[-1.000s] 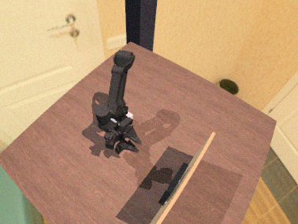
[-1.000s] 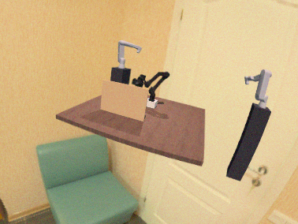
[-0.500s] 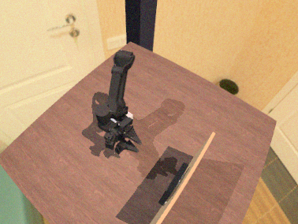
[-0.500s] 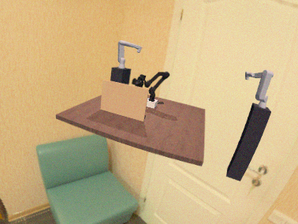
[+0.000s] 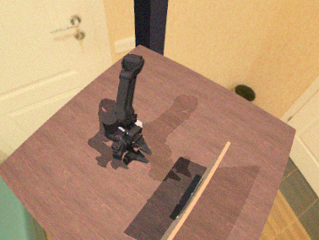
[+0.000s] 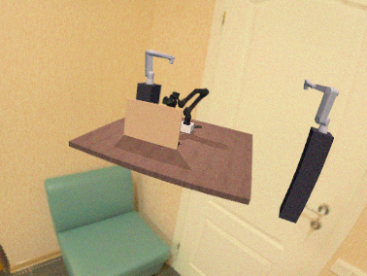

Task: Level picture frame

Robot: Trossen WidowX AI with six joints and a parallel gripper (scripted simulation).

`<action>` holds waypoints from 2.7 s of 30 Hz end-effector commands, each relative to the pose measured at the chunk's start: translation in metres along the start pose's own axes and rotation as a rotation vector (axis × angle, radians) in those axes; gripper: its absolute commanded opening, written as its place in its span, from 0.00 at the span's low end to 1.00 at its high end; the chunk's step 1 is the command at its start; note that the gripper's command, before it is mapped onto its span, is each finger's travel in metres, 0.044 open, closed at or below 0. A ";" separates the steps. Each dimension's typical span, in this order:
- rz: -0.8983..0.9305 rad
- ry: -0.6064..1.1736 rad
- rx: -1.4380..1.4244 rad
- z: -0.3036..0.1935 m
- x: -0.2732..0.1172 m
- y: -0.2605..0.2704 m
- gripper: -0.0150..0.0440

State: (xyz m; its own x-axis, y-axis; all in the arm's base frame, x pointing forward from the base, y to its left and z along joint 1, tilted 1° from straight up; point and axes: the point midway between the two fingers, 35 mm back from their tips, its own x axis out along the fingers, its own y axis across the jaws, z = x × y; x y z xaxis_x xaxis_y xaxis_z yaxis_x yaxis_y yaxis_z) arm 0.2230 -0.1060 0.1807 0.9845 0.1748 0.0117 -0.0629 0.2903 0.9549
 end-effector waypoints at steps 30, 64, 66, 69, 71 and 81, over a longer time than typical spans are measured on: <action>-0.002 -0.005 -0.002 0.000 0.000 -0.001 0.69; 0.005 -0.007 -0.002 -0.013 0.074 -0.038 0.69; 0.005 -0.007 -0.002 -0.013 0.074 -0.038 0.69; 0.005 -0.007 -0.002 -0.013 0.074 -0.038 0.69; 0.005 -0.007 -0.002 -0.013 0.076 -0.038 0.69; 0.012 -0.010 -0.002 -0.012 0.154 -0.035 0.69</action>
State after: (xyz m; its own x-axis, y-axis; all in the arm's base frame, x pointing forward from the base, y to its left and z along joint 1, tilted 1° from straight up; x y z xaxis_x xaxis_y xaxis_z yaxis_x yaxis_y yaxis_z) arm 0.3642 -0.0795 0.1452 0.9836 0.1786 0.0263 -0.0774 0.2853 0.9553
